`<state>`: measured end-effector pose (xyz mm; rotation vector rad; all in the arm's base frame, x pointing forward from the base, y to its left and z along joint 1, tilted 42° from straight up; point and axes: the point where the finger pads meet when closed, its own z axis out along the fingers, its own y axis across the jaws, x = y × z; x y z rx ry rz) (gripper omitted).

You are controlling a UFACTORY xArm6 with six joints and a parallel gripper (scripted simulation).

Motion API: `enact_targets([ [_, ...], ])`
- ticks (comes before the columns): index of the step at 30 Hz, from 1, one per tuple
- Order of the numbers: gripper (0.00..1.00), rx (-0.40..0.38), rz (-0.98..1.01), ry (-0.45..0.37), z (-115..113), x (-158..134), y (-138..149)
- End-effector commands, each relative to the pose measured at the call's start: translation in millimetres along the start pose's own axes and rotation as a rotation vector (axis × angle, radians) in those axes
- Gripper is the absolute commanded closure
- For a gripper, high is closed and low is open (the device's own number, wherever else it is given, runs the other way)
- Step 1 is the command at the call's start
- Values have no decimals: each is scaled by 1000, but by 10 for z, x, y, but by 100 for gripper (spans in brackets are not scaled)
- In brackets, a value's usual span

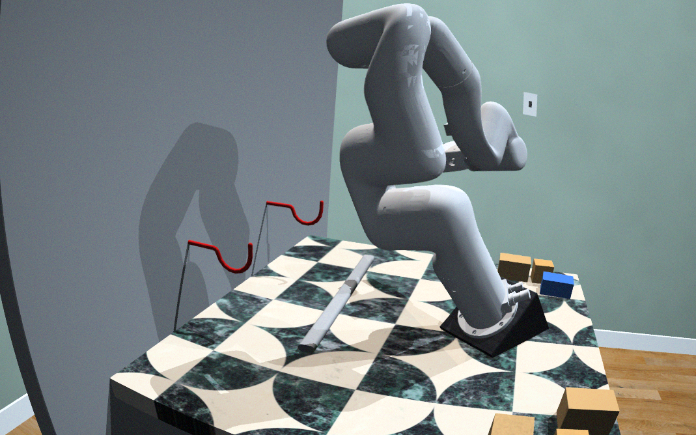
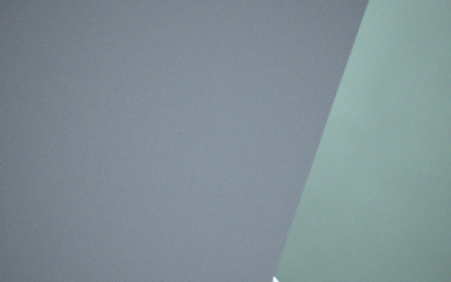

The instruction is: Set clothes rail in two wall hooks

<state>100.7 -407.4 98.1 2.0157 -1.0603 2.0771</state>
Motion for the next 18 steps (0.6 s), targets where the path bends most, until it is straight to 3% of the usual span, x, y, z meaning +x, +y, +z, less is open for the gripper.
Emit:
enact_targets([
  [1, 0, -1, -3, 1, 0, 14, 9],
  [18, 0, 18, 20, -13, 22, 16, -36],
])
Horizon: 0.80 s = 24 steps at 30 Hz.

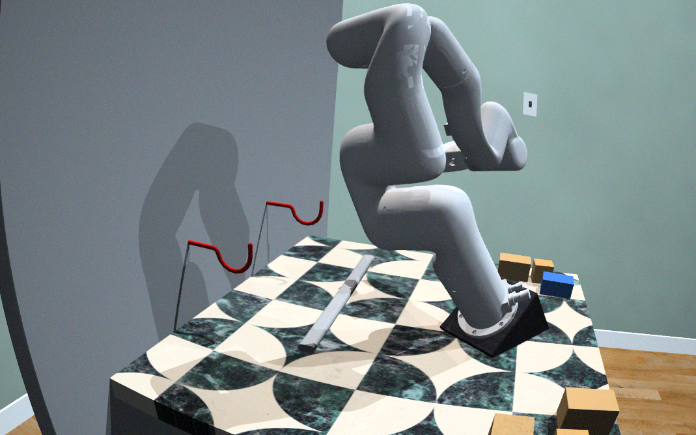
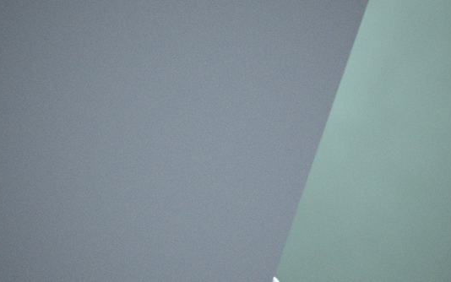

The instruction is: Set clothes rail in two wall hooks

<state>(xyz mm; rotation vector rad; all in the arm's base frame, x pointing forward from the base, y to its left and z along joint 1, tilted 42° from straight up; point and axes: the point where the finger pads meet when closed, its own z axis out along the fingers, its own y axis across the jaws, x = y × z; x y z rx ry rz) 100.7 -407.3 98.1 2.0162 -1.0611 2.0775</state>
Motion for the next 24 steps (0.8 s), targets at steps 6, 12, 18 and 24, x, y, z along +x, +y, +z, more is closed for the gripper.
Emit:
enact_targets([
  [6, 0, 87, 107, -66, 129, 29, -250],
  [12, 0, 156, 209, -143, 217, 18, -477],
  [18, 0, 201, 286, -211, 273, 2, -659],
  [24, 0, 244, 375, -297, 333, -27, -902],
])
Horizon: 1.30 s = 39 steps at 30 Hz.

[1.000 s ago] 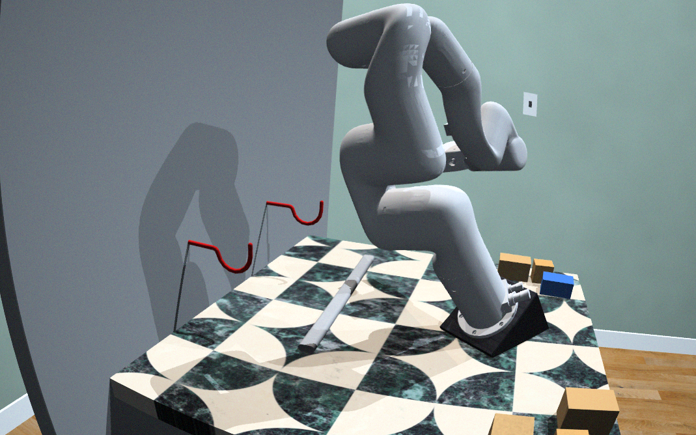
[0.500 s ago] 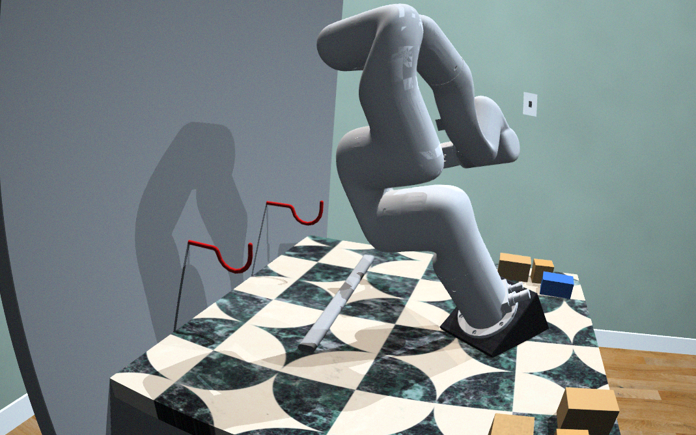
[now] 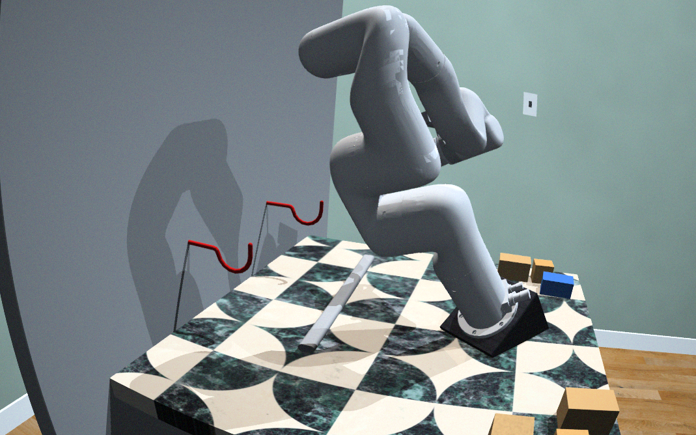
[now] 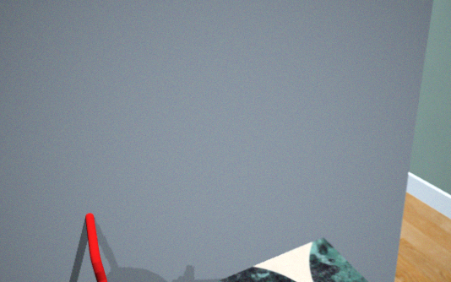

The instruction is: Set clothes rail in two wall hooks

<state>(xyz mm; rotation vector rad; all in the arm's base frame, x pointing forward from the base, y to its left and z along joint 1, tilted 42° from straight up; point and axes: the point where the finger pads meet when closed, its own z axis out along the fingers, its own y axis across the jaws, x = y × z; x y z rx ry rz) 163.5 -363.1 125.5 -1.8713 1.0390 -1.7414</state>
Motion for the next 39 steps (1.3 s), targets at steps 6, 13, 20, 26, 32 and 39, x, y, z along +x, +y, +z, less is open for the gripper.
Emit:
enact_targets([
  [6, 0, 53, 158, -151, 168, -117, -312],
  [13, 0, 64, 257, -253, 245, -214, -498],
  [20, 0, 56, 361, -367, 312, -333, -704],
  [26, 0, 43, 412, -424, 335, -392, -798],
  [32, 0, -7, 522, -551, 365, -528, -1002],
  [39, 0, -103, 641, -688, 365, -683, -1218],
])
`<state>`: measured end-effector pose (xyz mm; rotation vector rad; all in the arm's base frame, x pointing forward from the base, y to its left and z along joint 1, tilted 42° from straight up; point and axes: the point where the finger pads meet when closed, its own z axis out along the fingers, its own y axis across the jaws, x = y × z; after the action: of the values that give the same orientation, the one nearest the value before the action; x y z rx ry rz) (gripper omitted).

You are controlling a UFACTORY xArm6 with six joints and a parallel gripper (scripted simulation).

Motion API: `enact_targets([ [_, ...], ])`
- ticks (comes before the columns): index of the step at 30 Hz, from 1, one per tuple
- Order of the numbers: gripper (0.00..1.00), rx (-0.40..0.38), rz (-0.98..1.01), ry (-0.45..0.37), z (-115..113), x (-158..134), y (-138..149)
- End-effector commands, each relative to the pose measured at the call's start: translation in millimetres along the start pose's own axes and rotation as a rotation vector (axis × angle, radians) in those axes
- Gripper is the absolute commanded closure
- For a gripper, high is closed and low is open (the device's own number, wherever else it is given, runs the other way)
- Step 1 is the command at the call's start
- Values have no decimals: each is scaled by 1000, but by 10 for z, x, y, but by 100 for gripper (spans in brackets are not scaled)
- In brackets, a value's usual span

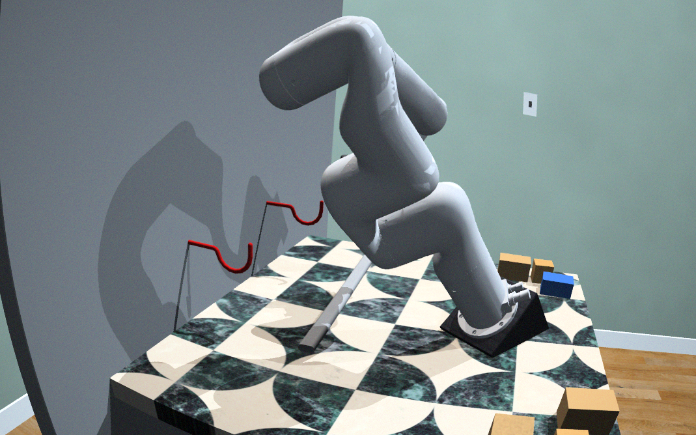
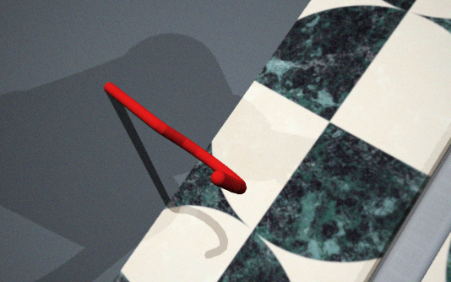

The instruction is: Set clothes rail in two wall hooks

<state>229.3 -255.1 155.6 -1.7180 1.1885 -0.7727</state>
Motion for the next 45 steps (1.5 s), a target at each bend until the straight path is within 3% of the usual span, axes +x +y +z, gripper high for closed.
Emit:
enact_targets([
  [1, 0, -76, 111, -84, 69, -143, -82],
  [4, 0, -77, 113, -85, 69, -144, -82],
  [15, 0, -312, 361, -193, 160, -500, -213],
  [18, 0, -382, 423, -200, 163, -557, -232],
  [21, 0, -382, 423, -200, 163, -557, -233],
  [27, 0, -526, 539, -181, 152, -686, -281],
  [45, 0, -526, 539, -181, 110, -671, -302],
])
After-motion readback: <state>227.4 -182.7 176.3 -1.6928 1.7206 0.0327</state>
